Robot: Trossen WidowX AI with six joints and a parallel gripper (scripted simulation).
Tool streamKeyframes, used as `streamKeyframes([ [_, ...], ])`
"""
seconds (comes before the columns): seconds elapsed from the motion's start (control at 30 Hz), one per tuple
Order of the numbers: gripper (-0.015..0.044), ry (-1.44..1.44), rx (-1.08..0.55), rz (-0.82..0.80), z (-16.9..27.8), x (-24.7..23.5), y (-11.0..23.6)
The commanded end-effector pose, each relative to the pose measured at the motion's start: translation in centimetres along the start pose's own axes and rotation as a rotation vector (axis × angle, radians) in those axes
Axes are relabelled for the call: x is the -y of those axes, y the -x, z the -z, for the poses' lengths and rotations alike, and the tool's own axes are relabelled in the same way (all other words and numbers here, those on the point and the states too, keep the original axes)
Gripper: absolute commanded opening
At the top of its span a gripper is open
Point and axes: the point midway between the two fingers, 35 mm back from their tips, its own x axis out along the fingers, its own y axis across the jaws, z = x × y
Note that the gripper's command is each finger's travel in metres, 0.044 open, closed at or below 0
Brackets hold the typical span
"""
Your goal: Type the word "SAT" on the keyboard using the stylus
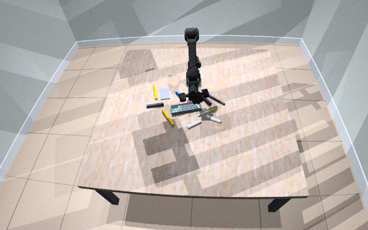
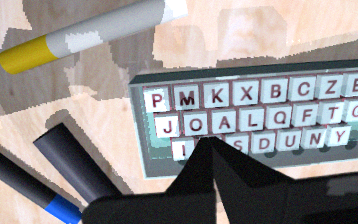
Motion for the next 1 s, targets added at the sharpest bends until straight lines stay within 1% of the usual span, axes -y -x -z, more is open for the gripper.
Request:
streamKeyframes([
  [0.0, 0.0000, -0.009, 0.003, 0.008, -0.2, 3.8, 0.1],
  [0.1, 0.0000, -0.009, 0.003, 0.010, 0.0, 5.8, 0.2],
  [0.5, 0.0000, -0.009, 0.003, 0.010, -0.1, 6.1, 0.2],
  [0.67, 0.0000, -0.009, 0.003, 0.017, 0.0, 12.1, 0.3],
  [0.97, 0.0000, -0.009, 0.003, 0.017, 0.0, 12.4, 0.3],
])
